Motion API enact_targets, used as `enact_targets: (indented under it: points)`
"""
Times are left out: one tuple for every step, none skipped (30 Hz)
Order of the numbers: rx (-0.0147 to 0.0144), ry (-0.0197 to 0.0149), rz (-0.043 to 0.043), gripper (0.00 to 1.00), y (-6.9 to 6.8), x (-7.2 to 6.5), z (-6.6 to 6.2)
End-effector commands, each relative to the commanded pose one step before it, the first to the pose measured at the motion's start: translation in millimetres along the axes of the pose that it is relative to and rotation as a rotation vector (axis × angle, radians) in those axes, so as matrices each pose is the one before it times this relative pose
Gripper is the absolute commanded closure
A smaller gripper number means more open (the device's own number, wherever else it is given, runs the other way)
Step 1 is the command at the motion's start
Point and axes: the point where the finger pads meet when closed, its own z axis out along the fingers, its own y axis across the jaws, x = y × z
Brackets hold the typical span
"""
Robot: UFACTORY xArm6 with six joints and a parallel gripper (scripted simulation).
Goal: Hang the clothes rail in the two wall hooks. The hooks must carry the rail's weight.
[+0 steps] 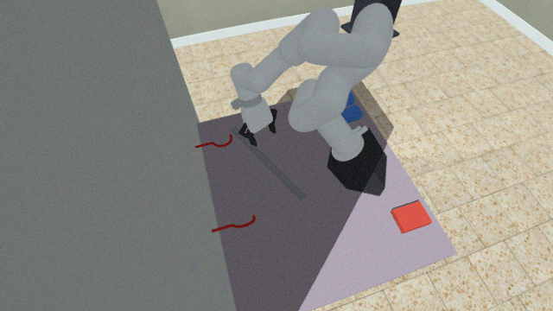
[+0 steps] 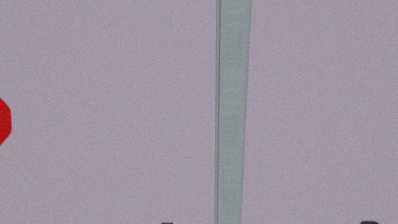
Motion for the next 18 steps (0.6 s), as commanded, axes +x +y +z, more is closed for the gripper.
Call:
enact_targets:
  points:
    - [0.00141, 0.00241, -0.00060, 0.00, -0.66, 0.72, -0.97]
    - [-0.00004, -0.00007, 0.00002, 0.00, 0.01, -0.02, 0.01]
    - [0.00004, 0.00009, 0.00001, 0.00, 0.03, 0.53, 1.48]
    - [0.00000, 0.00000, 0.00000, 0.00, 0.02, 0.53, 1.55]
    - [0.00000, -0.00002, 0.00000, 0.00, -0.03, 0.62, 1.61]
    - [0.00000, -0.00001, 0.00000, 0.00, 0.00, 0.56, 1.57]
    - [0.00000, -0.00001, 0.00000, 0.00, 0.00, 0.57, 1.57]
    - [0.00000, -0.00001, 0.00000, 0.00, 0.00, 0.57, 1.57]
    - [0.00000, -0.00001, 0.00000, 0.00, 0.00, 0.57, 1.57]
    - [0.00000, -0.00001, 0.00000, 0.00, 0.00, 0.57, 1.57]
    - [0.00000, -0.00001, 0.00000, 0.00, 0.00, 0.57, 1.57]
    - [0.00000, -0.00001, 0.00000, 0.00, 0.00, 0.57, 1.57]
    - [0.00000, -0.00001, 0.00000, 0.00, 0.00, 0.57, 1.57]
    - [0.00000, -0.00001, 0.00000, 0.00, 0.00, 0.57, 1.57]
    - [0.00000, -0.00001, 0.00000, 0.00, 0.00, 0.57, 1.57]
    - [0.00000, 0.00000, 0.00000, 0.00, 0.00, 0.00, 0.00]
    - [0.00000, 0.00000, 0.00000, 0.00, 0.00, 0.00, 0.00]
    - [0.00000, -0.00001, 0.00000, 0.00, 0.00, 0.58, 1.59]
